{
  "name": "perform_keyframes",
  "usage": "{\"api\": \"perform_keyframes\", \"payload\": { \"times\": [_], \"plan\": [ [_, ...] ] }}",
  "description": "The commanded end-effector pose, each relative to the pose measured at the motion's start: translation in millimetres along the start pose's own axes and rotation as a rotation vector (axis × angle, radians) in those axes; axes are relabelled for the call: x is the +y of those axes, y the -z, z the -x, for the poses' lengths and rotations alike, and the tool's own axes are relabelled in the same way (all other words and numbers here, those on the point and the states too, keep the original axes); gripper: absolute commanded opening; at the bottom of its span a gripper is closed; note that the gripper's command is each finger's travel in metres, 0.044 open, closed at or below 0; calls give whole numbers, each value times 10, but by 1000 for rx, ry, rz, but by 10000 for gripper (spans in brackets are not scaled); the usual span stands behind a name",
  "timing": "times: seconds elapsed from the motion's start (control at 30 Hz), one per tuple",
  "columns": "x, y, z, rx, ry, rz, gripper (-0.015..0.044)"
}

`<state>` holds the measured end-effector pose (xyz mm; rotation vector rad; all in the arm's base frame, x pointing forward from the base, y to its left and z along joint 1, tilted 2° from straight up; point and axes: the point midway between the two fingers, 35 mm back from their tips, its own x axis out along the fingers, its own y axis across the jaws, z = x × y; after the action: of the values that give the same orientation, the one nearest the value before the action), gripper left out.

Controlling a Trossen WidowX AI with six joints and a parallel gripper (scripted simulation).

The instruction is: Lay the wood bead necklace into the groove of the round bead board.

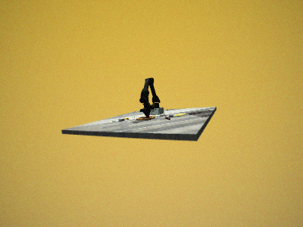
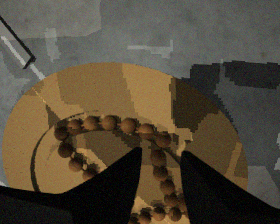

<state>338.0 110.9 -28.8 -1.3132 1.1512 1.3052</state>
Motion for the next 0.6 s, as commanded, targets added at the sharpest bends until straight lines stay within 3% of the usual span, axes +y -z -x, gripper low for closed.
{"api": "perform_keyframes", "payload": {
  "times": [0.0,0.17,0.57],
  "plan": [
    [20,9,-25,4,-5,5,120],
    [2,0,-4,0,-1,0,0],
    [2,0,-4,0,-1,0,0]
  ]
}}
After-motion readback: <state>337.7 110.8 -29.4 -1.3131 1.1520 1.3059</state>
